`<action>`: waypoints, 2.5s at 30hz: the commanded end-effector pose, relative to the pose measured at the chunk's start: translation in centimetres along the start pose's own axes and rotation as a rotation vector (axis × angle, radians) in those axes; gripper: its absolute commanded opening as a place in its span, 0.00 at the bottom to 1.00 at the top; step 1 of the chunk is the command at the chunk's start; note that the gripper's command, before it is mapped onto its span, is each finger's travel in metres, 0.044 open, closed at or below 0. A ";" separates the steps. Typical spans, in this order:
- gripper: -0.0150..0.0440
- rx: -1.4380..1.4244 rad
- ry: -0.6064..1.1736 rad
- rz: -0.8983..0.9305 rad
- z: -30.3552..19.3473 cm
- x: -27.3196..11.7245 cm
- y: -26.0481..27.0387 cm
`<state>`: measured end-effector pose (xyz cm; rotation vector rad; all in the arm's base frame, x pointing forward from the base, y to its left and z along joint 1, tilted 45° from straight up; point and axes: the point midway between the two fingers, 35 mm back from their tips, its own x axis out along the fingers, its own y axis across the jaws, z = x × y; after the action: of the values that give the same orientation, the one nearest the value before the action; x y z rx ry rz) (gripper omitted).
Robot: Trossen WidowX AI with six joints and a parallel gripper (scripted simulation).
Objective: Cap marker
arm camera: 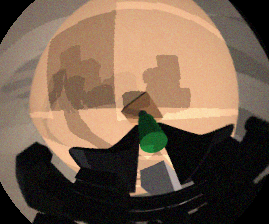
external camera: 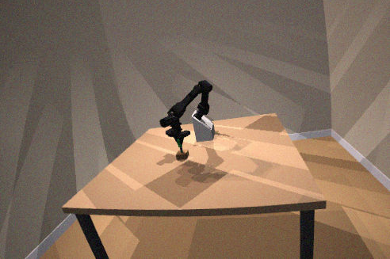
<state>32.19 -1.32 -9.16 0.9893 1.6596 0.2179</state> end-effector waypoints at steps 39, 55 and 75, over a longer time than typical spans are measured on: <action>1.00 0.003 0.000 -0.001 0.1 -2.9 -0.1; 0.60 -0.529 0.000 0.005 -0.1 -4.8 -0.2; 0.25 -0.529 0.000 0.005 -0.1 -4.7 -0.2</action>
<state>32.03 -4.78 -5.83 0.5933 1.4899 0.6197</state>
